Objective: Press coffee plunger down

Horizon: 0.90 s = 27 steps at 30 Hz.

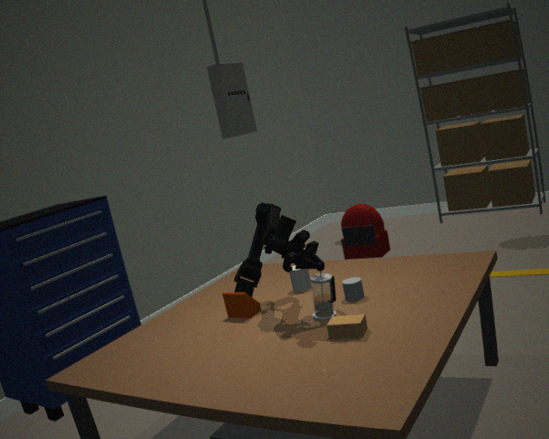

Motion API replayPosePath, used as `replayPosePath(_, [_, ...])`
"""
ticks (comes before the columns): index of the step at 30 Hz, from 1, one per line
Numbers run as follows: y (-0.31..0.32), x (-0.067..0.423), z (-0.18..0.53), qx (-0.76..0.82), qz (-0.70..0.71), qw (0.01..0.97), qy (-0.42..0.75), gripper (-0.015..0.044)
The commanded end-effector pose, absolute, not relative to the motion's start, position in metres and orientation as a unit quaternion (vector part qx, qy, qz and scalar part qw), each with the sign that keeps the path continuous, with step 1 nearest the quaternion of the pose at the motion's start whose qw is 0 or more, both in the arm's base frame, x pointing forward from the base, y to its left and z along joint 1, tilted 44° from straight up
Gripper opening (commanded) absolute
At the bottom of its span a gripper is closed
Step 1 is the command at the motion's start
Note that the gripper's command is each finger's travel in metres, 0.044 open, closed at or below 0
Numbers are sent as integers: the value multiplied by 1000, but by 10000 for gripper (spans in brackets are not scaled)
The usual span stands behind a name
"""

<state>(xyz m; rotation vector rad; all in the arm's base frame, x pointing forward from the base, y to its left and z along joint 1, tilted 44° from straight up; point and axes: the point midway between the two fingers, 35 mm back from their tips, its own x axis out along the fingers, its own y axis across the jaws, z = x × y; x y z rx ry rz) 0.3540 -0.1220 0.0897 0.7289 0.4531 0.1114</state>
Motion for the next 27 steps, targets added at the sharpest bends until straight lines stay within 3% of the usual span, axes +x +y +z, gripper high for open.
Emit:
replayPosePath(1, [-114, 354, 81, 366, 64, 898, 234, 128])
replayPosePath(27, [-117, 356, 80, 366, 64, 898, 234, 128])
